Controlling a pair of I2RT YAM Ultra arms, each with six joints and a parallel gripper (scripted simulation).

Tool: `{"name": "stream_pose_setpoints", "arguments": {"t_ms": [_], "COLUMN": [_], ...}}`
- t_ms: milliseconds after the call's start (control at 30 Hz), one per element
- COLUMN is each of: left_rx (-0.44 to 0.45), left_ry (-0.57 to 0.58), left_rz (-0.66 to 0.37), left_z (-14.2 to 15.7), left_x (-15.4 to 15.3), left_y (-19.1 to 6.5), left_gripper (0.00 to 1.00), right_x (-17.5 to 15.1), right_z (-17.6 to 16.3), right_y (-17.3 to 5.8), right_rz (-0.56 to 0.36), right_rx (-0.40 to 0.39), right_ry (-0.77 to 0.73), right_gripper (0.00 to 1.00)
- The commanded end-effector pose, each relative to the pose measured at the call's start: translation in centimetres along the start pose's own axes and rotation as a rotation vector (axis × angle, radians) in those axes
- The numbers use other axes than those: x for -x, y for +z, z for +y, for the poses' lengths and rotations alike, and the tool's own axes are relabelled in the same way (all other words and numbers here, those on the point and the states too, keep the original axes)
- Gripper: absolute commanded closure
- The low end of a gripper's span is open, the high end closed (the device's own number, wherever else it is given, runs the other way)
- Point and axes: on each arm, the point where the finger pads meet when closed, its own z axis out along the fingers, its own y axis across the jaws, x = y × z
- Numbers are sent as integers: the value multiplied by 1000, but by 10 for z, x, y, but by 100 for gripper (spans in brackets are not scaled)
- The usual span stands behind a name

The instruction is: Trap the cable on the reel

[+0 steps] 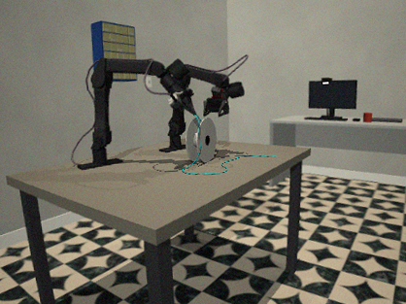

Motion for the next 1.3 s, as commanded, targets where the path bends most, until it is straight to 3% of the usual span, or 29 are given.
{"name": "stream_pose_setpoints", "arguments": {"t_ms": [0, 567, 1267], "left_rx": [22, 19, -11], "left_ry": [44, 39, -1], "left_rz": [-27, -28, -10], "left_z": [-3, -3, 3], "left_x": [12, 14, 0], "left_y": [-8, -2, 42], "left_gripper": [25, 25, 25], "right_x": [6, 8, 1], "right_z": [0, -2, 9], "right_y": [2, -4, -10], "right_rz": [-18, -20, -9], "right_rx": [2, 4, 24], "right_ry": [-6, -3, -12], "right_gripper": [100, 100, 100]}}
